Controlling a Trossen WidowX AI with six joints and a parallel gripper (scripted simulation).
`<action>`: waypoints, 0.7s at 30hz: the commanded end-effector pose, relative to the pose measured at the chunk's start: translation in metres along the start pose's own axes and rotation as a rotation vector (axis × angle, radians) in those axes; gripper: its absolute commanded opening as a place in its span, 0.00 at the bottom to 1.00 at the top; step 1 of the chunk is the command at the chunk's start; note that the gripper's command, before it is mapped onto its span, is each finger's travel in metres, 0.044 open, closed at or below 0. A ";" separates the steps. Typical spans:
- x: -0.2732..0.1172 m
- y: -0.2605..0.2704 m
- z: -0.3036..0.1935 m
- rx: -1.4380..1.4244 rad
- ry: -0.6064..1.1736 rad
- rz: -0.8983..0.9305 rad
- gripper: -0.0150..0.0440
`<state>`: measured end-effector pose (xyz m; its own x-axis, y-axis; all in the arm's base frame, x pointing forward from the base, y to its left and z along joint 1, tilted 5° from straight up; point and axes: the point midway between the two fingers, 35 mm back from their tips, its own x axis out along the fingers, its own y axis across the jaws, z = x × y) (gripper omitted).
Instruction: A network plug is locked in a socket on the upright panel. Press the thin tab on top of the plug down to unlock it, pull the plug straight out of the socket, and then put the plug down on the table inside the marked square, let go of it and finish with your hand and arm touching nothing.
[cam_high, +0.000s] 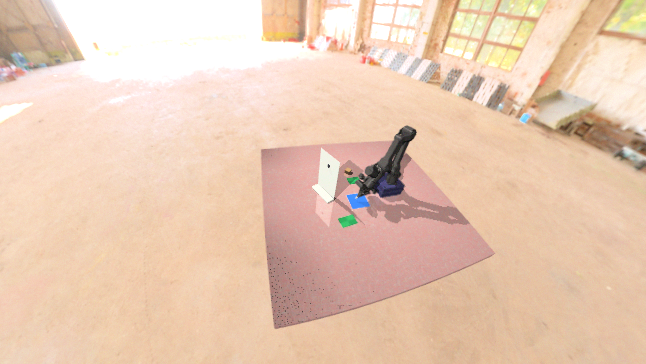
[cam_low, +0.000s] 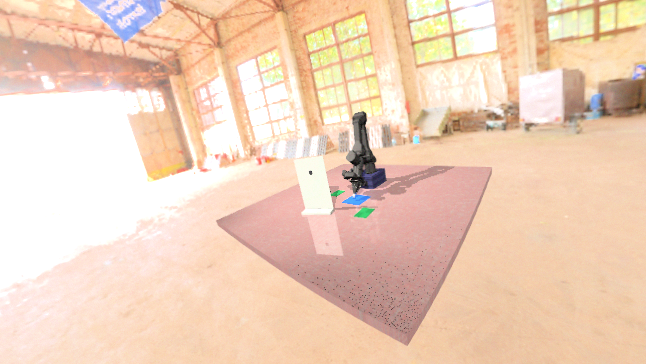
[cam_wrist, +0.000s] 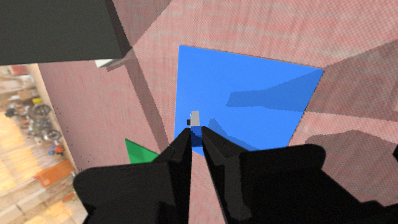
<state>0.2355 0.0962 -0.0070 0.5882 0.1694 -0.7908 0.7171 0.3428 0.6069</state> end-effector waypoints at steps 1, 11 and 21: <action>0.003 -0.006 -0.001 -0.004 0.005 -0.010 0.25; 0.008 -0.012 0.000 -0.003 0.006 -0.011 0.25; 0.011 -0.014 0.000 -0.003 0.006 -0.011 0.25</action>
<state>0.2331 0.0935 -0.0221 0.5837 0.1698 -0.7940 0.7205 0.3425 0.6029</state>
